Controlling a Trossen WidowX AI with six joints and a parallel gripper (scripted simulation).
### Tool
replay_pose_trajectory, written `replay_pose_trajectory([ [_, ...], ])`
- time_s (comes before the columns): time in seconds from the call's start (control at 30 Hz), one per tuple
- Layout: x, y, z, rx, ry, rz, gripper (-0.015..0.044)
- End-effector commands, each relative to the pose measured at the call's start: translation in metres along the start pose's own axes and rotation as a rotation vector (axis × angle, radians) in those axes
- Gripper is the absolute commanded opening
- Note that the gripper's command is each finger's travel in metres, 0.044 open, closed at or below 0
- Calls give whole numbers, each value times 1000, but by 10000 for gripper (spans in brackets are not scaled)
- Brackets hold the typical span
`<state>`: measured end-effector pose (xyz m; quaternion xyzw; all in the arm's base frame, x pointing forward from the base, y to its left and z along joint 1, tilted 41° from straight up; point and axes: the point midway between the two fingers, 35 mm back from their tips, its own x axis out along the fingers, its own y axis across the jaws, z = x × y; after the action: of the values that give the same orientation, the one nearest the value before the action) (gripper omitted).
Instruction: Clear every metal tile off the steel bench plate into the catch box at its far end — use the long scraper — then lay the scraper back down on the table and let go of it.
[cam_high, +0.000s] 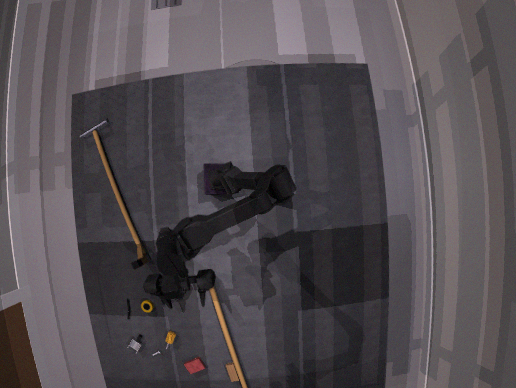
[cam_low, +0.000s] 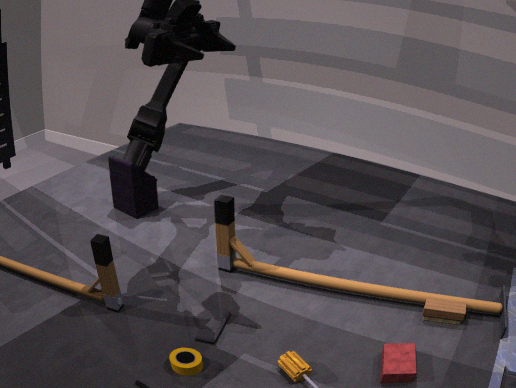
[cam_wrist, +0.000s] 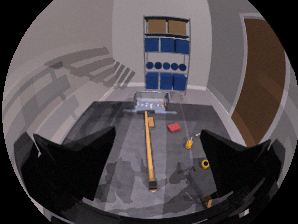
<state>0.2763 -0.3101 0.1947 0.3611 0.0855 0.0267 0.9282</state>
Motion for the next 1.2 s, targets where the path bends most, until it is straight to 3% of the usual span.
replay_pose_trajectory([
  [0.0, -15, 6, -1, -12, -28, 1, 440],
  [0.47, -55, 22, -14, -50, -101, -10, 440],
  [1.17, -55, 21, -14, -50, -102, -10, 440],
])
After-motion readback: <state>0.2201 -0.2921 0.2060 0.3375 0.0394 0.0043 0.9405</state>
